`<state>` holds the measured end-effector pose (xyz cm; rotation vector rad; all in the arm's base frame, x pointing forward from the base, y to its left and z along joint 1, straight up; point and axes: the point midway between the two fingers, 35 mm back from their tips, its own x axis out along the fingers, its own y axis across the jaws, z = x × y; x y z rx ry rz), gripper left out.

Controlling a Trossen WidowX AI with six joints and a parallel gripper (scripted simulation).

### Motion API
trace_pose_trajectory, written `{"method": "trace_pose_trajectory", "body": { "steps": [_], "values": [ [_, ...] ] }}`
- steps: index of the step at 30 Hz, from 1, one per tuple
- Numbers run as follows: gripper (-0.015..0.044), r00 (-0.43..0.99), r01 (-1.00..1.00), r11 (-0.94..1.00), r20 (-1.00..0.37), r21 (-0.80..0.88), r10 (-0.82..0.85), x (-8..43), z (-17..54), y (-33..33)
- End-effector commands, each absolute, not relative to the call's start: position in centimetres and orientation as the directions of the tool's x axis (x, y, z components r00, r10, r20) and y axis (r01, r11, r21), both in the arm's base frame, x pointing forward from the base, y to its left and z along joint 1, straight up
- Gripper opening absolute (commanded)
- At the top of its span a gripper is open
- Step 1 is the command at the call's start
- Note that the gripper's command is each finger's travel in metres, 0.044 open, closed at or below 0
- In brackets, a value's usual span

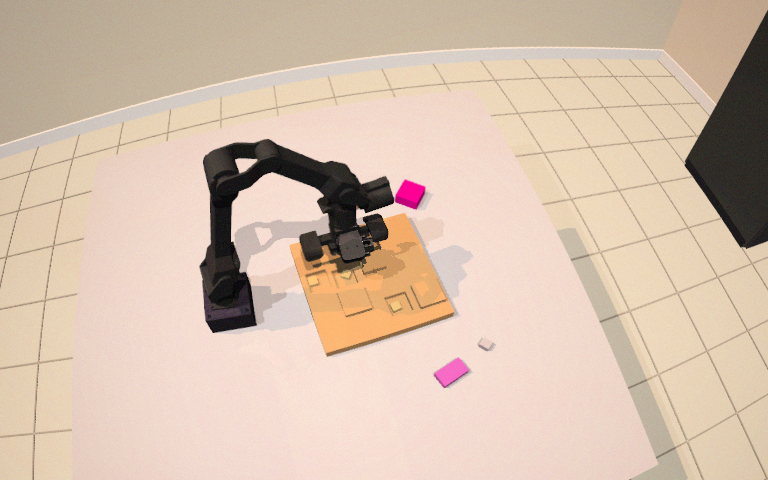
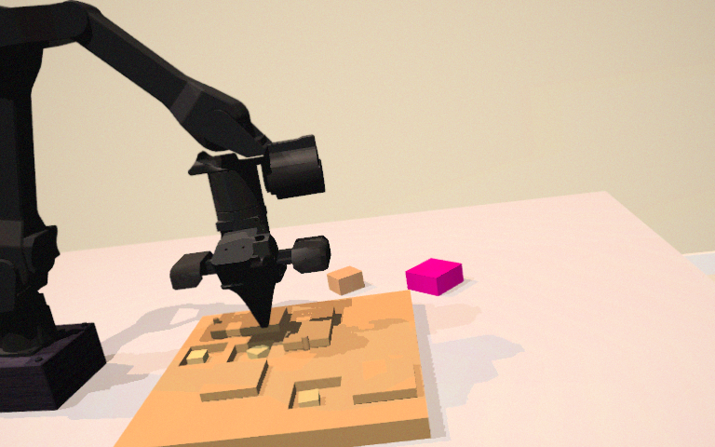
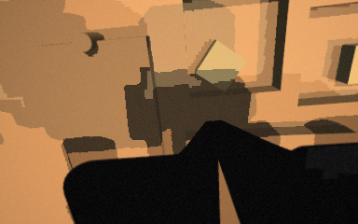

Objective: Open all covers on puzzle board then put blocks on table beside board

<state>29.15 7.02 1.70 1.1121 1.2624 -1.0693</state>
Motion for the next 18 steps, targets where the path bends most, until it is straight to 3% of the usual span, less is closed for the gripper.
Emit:
{"method": "trace_pose_trajectory", "body": {
  "steps": [1,18],
  "values": [
    [0.0000,0.032,0.988,0.151,-0.999,0.033,0.007,29.2,2.4,7.0],
    [0.0000,0.033,0.988,0.151,-0.999,0.033,0.007,29.2,4.6,7.2]
  ]
}}
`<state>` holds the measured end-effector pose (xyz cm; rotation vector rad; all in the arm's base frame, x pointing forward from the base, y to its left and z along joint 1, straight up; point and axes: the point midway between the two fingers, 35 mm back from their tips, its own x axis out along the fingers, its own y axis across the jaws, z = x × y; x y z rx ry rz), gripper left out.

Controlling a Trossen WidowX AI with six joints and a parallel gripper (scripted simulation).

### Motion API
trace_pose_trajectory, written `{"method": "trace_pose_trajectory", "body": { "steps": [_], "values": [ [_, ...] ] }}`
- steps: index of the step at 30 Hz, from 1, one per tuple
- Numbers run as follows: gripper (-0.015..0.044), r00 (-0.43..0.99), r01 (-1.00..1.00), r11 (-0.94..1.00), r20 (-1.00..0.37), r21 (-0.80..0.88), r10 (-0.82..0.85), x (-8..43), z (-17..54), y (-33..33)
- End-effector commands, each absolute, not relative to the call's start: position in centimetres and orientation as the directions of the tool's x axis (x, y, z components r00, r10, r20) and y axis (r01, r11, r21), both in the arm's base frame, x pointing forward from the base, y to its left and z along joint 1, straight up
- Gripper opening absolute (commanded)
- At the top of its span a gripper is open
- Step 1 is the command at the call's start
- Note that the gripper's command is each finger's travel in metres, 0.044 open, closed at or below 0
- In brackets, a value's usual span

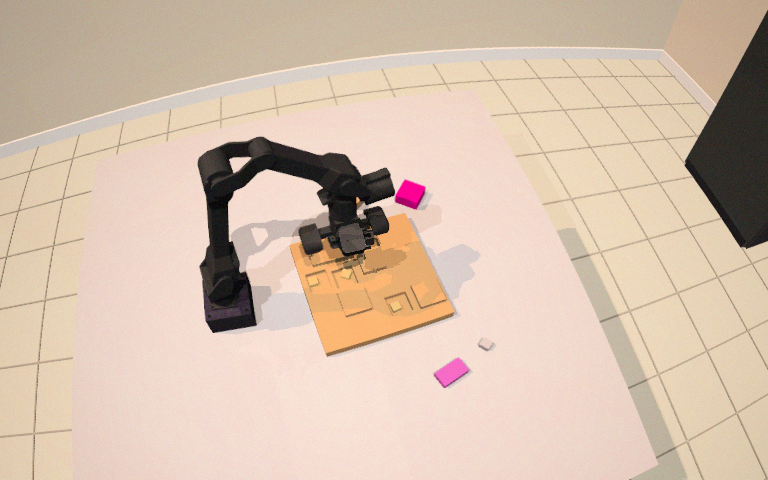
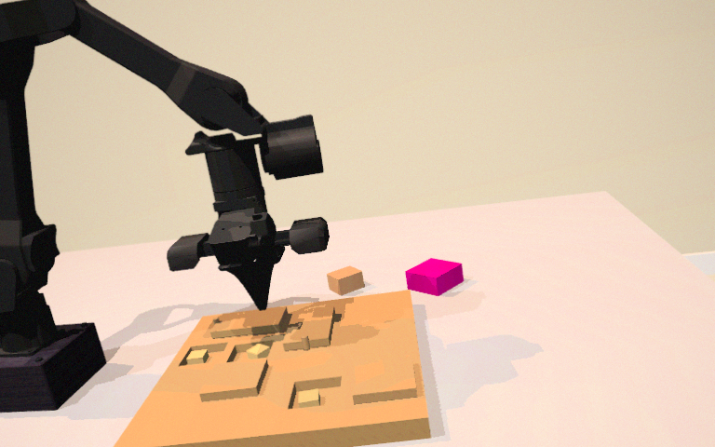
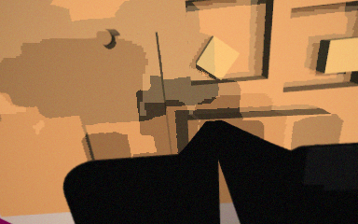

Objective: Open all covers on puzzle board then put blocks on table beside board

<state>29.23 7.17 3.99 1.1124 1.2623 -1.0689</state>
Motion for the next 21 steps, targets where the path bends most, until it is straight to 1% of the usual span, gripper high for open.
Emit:
{"method": "trace_pose_trajectory", "body": {
  "steps": [1,9,16,21],
  "values": [
    [0.0000,0.033,0.988,0.151,-0.999,0.033,0.007,29.2,4.7,7.2],
    [0.0000,0.029,0.987,0.155,-1.000,0.030,0.009,29.2,5.1,7.3],
    [0.0000,0.034,0.988,0.151,-0.999,0.035,0.010,30.8,6.5,9.9],
    [0.0000,0.034,0.988,0.151,-0.999,0.035,0.010,30.8,6.6,9.9]
  ]
}}
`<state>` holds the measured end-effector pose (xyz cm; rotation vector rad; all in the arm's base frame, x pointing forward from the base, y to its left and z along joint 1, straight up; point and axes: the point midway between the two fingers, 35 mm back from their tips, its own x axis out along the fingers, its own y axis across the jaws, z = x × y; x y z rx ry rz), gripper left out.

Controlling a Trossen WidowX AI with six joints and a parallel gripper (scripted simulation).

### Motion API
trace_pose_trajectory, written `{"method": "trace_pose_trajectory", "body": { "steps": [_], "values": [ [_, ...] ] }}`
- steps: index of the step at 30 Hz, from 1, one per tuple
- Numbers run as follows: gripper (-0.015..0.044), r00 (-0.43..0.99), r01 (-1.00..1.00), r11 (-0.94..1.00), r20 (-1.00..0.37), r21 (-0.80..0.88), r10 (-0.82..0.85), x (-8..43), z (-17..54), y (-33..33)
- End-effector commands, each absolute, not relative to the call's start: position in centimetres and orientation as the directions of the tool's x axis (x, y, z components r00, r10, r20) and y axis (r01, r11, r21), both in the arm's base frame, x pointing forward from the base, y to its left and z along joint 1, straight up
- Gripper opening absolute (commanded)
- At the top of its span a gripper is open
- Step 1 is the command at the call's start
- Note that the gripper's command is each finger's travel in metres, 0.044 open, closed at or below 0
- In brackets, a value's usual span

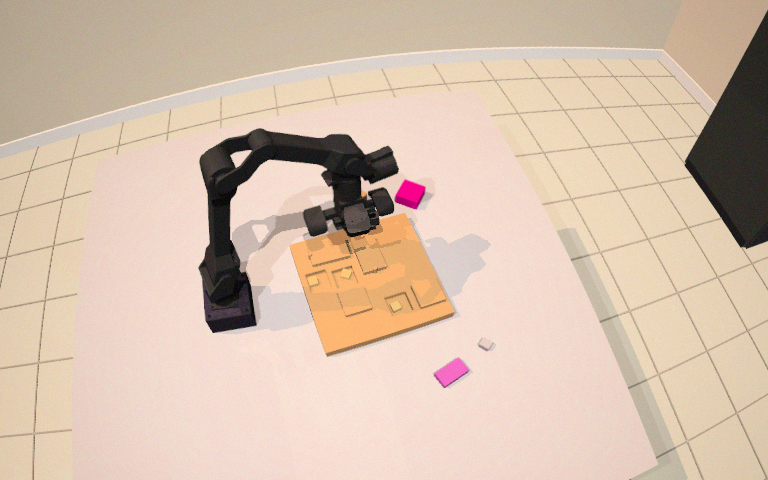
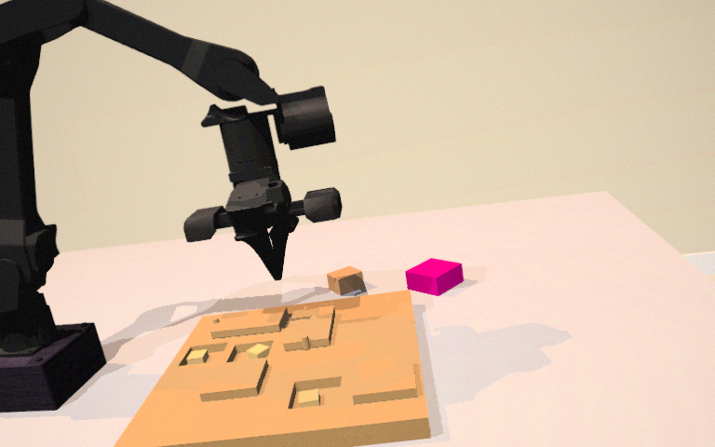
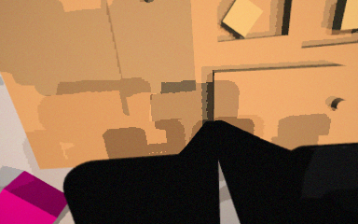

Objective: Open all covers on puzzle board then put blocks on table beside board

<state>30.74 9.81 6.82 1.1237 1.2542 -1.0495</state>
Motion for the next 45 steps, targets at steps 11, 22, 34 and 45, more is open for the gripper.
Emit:
{"method": "trace_pose_trajectory", "body": {
  "steps": [11,22,34,45],
  "values": [
    [0.0000,0.034,0.988,0.151,-0.999,0.035,0.010,30.8,6.6,9.9],
    [0.0000,0.034,0.988,0.151,-0.999,0.035,0.010,30.8,6.6,9.9],
    [0.0000,0.034,0.988,0.151,-0.999,0.035,0.010,30.8,6.5,9.9],
    [0.0000,0.034,0.988,0.151,-0.999,0.035,0.010,30.9,5.4,10.0]
  ]
}}
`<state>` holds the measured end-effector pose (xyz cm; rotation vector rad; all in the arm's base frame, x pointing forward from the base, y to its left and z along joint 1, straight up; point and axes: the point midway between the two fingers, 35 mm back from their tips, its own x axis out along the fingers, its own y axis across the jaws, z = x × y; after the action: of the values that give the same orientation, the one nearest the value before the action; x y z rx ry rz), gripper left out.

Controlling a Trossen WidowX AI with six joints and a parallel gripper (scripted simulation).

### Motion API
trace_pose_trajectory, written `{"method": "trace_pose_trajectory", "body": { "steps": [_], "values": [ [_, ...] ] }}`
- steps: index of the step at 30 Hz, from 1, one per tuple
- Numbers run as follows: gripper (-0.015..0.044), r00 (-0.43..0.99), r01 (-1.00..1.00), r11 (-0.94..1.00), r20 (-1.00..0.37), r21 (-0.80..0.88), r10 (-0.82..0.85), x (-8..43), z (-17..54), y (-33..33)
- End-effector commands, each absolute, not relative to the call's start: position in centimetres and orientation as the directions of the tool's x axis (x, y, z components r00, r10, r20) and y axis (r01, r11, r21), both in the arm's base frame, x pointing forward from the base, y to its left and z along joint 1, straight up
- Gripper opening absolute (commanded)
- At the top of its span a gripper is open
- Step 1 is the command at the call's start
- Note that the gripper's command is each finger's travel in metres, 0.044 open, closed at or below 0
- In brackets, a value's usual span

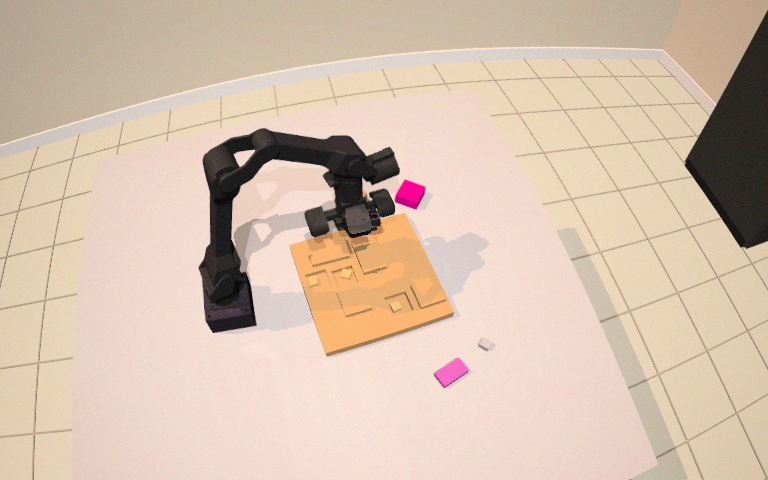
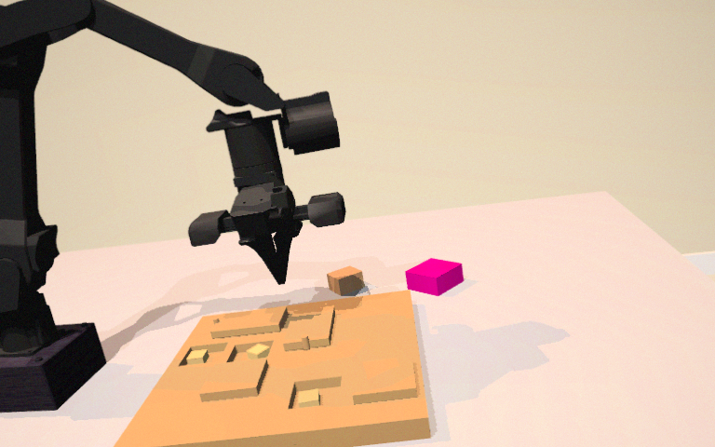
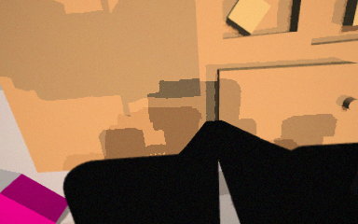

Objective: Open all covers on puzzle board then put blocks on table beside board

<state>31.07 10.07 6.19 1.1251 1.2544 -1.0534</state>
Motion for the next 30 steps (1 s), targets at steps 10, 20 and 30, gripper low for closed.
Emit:
{"method": "trace_pose_trajectory", "body": {
  "steps": [10,20,30],
  "values": [
    [0.0000,0.034,0.988,0.151,-0.999,0.035,0.010,31.0,4.5,10.0],
    [0.0000,0.034,0.988,0.151,-0.999,0.035,0.010,31.0,3.5,10.0],
    [0.0000,0.034,0.988,0.151,-0.999,0.035,0.010,31.0,2.5,10.0]
  ]
}}
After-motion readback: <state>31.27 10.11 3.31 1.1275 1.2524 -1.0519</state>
